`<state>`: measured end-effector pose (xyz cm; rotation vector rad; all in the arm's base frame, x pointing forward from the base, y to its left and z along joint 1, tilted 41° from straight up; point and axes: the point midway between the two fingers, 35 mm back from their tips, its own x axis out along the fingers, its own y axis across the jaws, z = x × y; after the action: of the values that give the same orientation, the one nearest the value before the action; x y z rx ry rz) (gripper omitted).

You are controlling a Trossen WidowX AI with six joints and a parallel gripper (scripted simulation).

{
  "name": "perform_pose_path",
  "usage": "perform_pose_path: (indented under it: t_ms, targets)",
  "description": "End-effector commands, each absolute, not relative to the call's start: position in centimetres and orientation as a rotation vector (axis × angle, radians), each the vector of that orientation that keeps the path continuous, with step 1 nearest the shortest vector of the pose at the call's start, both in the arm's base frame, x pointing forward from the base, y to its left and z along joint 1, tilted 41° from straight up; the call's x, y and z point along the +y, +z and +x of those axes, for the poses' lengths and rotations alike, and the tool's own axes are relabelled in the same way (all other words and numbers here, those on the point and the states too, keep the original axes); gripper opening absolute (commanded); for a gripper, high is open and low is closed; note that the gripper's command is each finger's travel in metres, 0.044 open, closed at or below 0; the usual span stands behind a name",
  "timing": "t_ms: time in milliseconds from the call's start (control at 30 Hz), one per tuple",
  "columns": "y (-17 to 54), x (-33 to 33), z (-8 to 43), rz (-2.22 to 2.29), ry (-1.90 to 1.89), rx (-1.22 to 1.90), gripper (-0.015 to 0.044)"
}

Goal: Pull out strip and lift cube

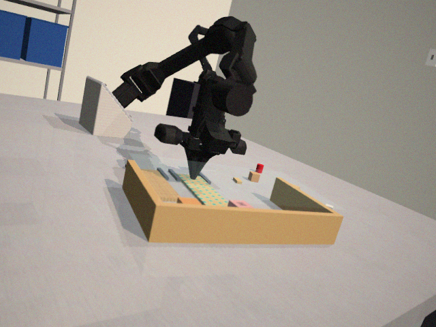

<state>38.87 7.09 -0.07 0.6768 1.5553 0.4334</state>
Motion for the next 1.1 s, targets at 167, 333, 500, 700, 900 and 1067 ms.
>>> perform_pose_path:
  t_ms: [167,333,500,700,900,1067]
  targets:
    - [-0.11,7.19,38.87,0.684,0.434,1.555,0.0]
    - [-0.15,7.23,38.87,0.684,0.434,1.555,0.0]
    - [-0.19,7.26,38.87,0.684,0.434,1.555,0.0]
    - [-0.23,7.3,38.88,0.684,0.434,1.555,0.0]
    - [-0.28,7.34,38.88,0.684,0.434,1.555,0.0]
    - [-0.28,7.37,38.68,0.684,0.434,1.555,0.0]
